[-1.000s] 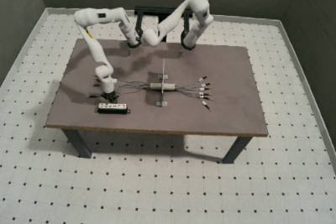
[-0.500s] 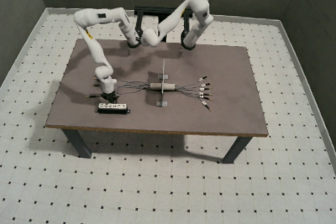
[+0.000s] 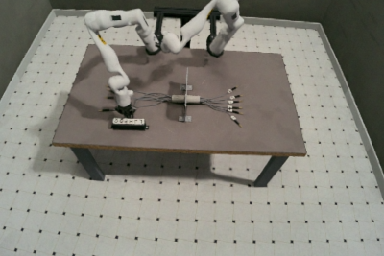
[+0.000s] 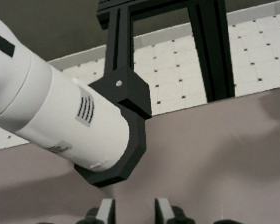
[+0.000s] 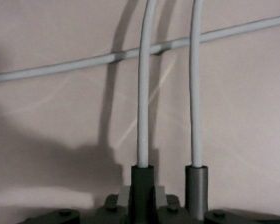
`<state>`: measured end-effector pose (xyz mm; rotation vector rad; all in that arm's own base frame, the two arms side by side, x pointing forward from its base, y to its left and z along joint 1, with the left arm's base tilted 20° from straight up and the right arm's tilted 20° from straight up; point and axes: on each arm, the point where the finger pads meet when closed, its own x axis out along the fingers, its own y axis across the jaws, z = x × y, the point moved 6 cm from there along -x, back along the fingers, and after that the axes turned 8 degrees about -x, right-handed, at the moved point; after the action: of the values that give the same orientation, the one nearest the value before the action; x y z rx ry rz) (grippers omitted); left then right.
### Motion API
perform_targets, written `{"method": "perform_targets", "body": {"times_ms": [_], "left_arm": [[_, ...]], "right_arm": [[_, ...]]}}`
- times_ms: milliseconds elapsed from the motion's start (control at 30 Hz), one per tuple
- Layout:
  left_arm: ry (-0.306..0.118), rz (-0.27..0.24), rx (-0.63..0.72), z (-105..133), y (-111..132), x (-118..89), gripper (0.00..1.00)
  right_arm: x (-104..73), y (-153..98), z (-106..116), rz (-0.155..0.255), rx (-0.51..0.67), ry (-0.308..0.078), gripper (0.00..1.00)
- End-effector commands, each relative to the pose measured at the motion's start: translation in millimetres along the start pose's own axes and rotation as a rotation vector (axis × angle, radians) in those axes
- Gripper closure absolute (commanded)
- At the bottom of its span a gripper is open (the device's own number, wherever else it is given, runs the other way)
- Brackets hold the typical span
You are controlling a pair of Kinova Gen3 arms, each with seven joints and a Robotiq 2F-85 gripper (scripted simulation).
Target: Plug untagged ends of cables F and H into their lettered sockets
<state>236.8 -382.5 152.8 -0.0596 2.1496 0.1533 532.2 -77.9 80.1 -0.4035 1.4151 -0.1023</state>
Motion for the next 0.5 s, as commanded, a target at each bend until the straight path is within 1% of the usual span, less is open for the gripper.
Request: {"method": "perform_targets", "body": {"times_ms": [0, 100, 133, 467], "left_arm": [[-0.001, -0.001, 0.001, -0.6, -0.4, -0.6, 0.687], [-0.001, -0.001, 0.001, -0.6, -0.4, -0.6, 0.687], [-0.001, -0.001, 0.001, -0.6, -0.4, -0.6, 0.687], [-0.001, -0.001, 0.001, -0.6, -0.4, -0.6, 0.687]], "right_arm": [[-1.1, -0.1, 1.3, 0.0, 0.0, -0.004, 0.867], [-1.1, -0.1, 1.3, 0.0, 0.0, -0.004, 0.867], [-1.1, -0.1, 1.3, 0.0, 0.0, -0.004, 0.687], [-1.1, -0.1, 1.3, 0.0, 0.0, -0.004, 0.687]]}}
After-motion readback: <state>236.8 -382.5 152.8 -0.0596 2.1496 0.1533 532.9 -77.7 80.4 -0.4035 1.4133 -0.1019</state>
